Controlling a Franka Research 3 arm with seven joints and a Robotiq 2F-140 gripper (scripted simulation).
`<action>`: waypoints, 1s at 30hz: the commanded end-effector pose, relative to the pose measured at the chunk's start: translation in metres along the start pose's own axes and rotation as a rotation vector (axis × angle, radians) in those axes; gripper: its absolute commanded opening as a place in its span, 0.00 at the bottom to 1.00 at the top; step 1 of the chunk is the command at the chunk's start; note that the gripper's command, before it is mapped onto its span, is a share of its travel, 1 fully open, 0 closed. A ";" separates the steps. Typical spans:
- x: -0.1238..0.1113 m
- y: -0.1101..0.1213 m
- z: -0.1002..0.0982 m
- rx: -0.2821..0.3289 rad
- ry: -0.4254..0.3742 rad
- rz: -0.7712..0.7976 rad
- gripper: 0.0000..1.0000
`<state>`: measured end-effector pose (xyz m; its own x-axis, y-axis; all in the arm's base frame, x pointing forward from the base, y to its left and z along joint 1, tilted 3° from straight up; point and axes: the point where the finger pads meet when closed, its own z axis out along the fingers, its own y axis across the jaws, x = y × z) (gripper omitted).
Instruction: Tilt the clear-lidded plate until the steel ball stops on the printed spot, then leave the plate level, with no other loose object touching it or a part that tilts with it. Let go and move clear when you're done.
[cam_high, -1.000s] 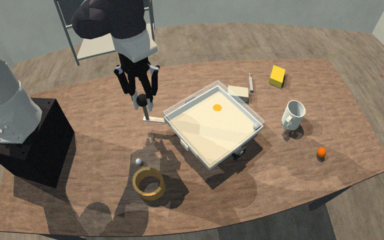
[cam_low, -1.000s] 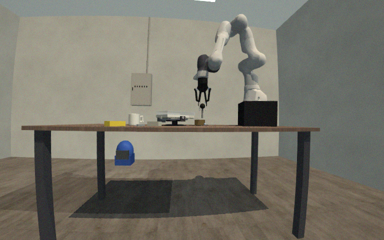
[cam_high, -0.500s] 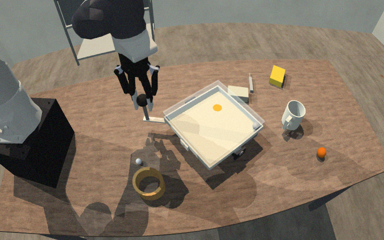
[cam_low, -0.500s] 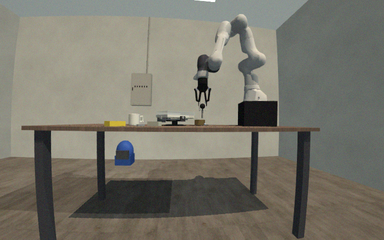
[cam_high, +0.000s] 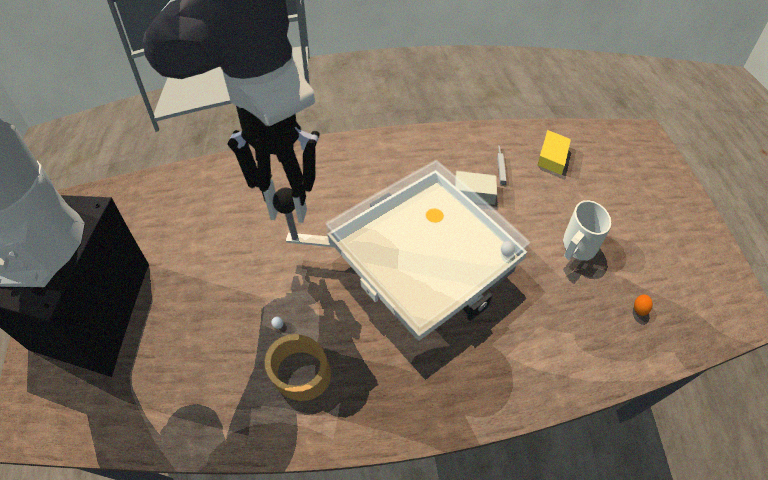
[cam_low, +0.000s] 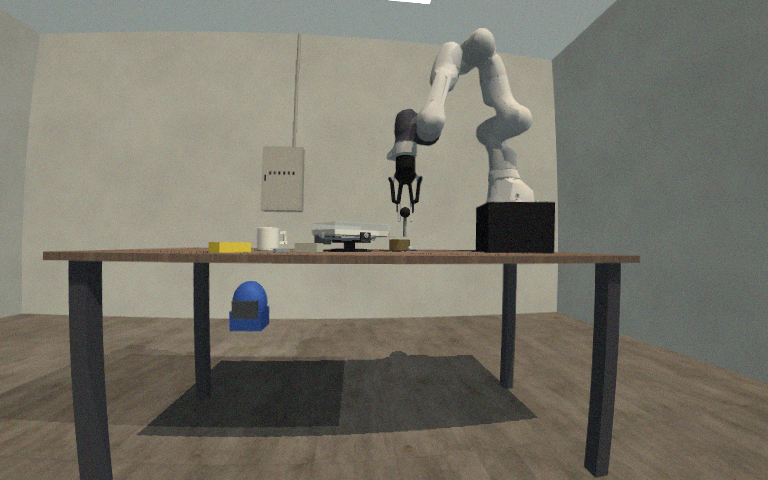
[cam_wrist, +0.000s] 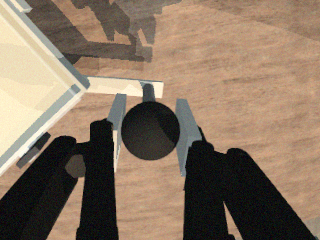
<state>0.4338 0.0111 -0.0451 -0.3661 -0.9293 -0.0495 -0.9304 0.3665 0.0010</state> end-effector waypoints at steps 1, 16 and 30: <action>0.002 0.000 0.002 0.000 0.002 0.001 0.00; 0.004 0.000 0.003 0.000 0.002 0.001 0.00; 0.006 0.000 0.002 0.000 0.002 0.001 0.00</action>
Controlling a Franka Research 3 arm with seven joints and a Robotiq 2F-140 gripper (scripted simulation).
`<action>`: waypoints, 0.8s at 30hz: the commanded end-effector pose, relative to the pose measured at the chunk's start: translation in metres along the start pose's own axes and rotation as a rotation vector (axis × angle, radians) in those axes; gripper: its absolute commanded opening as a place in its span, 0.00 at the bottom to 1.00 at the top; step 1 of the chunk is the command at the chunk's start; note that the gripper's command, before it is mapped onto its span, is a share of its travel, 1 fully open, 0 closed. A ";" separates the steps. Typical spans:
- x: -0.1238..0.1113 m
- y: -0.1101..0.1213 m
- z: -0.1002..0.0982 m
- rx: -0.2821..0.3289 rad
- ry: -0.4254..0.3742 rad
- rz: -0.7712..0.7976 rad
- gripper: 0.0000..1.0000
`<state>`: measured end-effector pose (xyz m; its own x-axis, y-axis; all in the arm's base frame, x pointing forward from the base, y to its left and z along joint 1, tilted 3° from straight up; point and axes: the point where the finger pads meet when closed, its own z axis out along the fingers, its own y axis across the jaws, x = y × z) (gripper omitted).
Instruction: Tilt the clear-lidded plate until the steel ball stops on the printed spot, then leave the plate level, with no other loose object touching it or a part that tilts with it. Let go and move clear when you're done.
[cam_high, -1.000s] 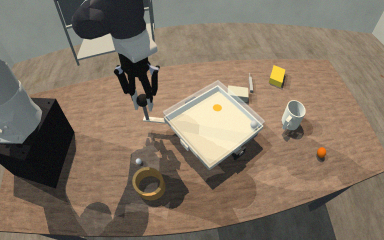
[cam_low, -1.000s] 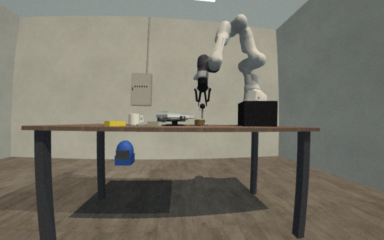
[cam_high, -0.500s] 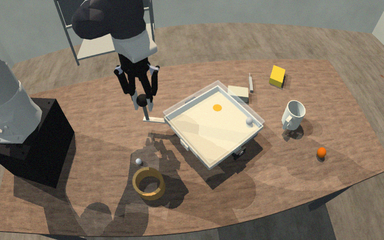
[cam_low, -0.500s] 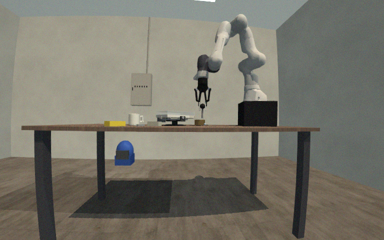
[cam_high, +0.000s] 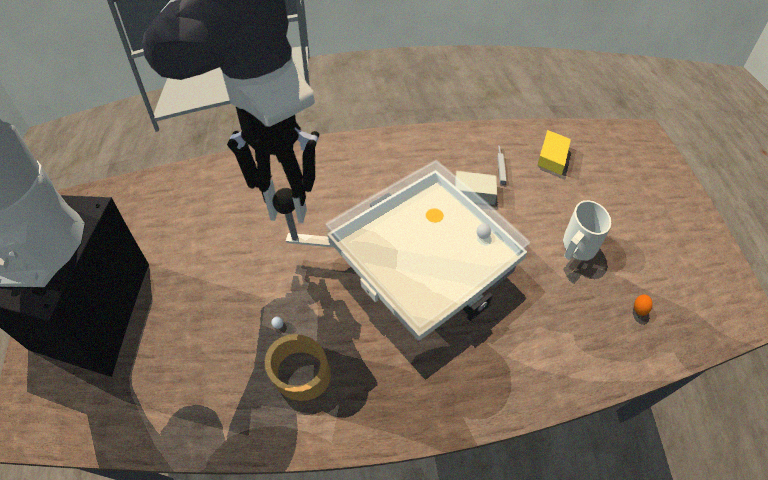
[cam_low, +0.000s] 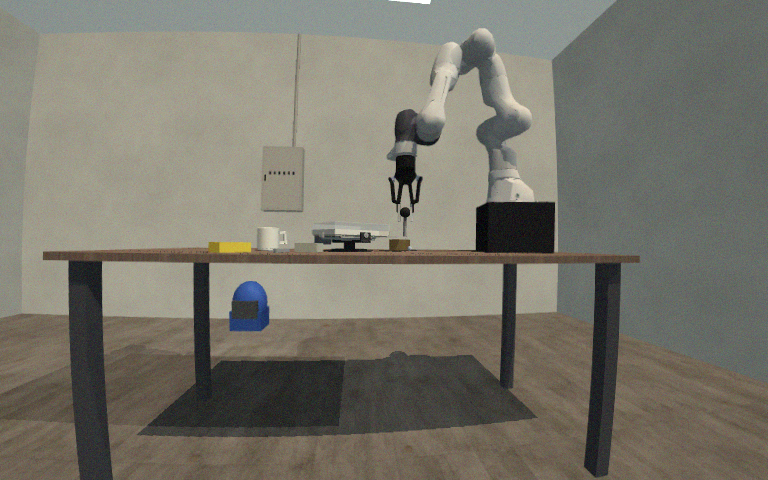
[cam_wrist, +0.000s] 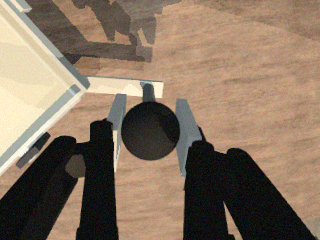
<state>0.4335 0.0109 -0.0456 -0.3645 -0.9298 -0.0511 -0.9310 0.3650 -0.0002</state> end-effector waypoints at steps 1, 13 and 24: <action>0.006 0.000 0.002 -0.001 0.003 0.003 0.00; 0.007 -0.002 -0.004 -0.001 0.003 0.003 0.00; 0.001 -0.003 -0.006 -0.001 0.003 0.003 0.00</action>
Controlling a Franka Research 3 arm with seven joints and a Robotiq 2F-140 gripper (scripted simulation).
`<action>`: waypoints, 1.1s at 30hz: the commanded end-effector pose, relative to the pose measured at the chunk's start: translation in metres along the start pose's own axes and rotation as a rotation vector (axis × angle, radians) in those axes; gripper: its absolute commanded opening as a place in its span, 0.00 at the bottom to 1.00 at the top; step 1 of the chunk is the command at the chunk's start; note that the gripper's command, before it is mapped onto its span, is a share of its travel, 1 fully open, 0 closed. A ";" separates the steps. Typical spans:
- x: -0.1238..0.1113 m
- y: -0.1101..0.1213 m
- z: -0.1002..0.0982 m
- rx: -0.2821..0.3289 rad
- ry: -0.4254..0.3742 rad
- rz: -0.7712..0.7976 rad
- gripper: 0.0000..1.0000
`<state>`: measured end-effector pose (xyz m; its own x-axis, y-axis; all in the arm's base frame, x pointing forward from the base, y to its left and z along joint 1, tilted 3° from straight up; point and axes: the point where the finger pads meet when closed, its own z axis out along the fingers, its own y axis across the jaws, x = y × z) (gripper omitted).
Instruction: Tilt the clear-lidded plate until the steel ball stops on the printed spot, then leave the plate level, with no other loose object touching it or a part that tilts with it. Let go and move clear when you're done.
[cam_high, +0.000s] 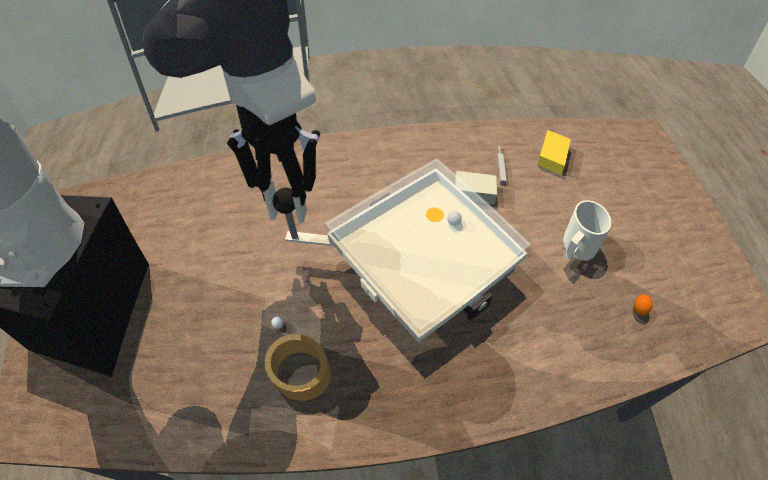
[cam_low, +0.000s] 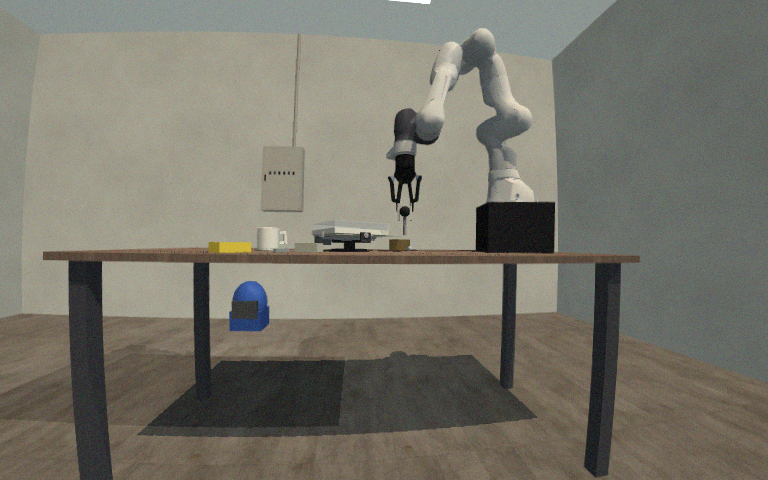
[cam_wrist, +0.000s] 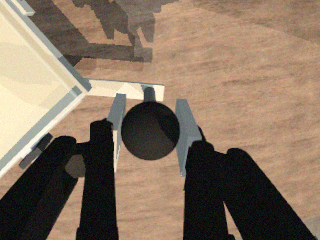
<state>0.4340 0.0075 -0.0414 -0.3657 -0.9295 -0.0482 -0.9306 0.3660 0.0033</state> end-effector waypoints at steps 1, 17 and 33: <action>-0.002 -0.002 -0.001 0.002 0.000 0.001 0.00; -0.004 -0.001 -0.001 0.002 0.000 0.001 0.00; -0.004 0.000 0.002 0.002 0.000 0.001 0.00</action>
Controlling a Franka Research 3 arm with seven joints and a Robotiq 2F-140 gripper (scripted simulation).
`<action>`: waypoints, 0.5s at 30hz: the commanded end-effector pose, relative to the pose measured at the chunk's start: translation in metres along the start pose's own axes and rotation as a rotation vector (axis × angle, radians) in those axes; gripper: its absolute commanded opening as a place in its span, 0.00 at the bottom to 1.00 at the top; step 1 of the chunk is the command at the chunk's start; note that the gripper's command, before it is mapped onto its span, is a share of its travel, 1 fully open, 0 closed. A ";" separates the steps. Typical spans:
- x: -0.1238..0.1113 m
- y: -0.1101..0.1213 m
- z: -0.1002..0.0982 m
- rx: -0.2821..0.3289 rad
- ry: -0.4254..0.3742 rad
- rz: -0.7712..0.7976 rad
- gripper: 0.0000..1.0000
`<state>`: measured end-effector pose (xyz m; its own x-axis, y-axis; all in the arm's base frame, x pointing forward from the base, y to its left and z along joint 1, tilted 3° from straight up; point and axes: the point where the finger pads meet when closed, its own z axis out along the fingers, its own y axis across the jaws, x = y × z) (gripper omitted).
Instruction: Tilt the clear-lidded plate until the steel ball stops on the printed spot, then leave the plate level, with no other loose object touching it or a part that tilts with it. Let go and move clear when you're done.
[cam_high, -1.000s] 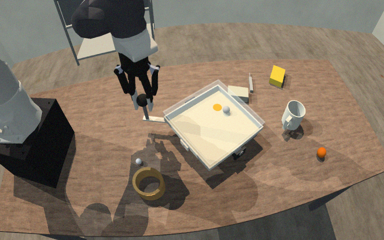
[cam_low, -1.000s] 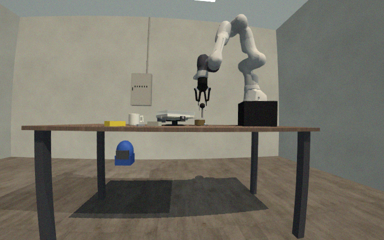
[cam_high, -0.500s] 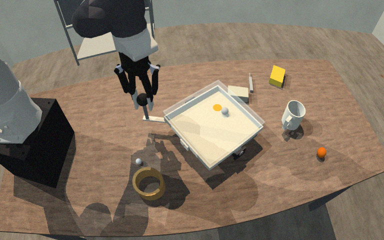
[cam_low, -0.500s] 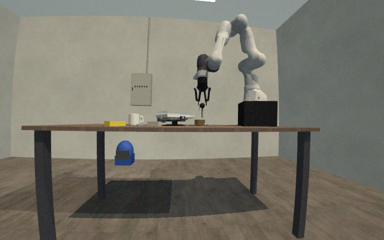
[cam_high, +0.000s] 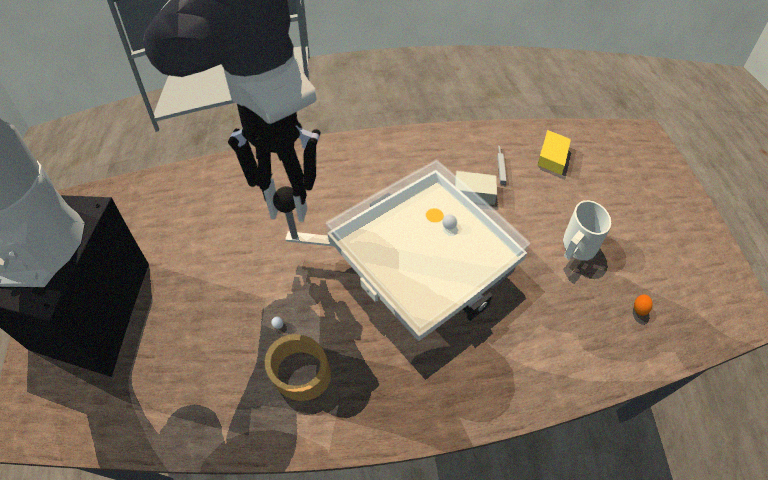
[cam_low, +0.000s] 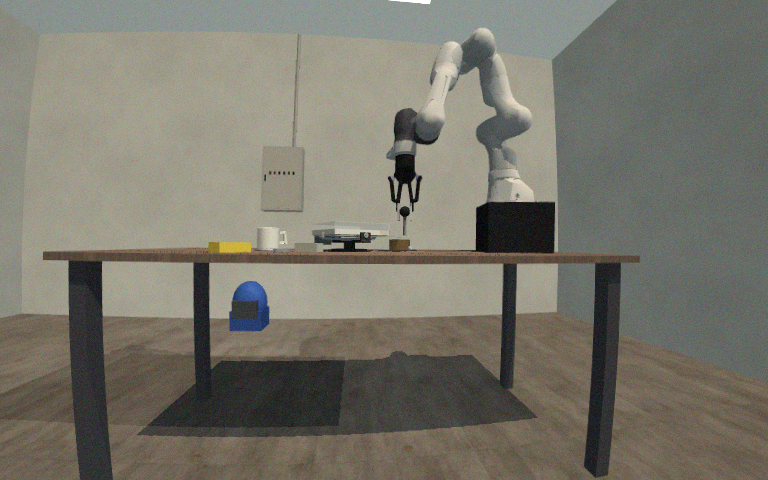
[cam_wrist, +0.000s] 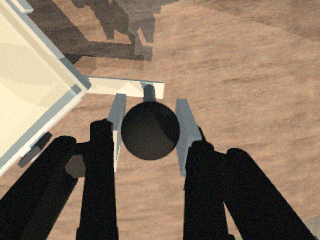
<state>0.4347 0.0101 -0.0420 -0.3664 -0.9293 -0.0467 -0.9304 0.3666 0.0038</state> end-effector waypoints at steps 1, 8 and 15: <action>-0.001 0.000 0.001 0.002 -0.001 0.001 0.00; -0.001 0.000 0.002 0.002 -0.001 0.001 0.00; 0.000 0.000 0.003 0.002 -0.001 0.001 0.00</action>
<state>0.4344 0.0109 -0.0434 -0.3672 -0.9289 -0.0480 -0.9300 0.3675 0.0027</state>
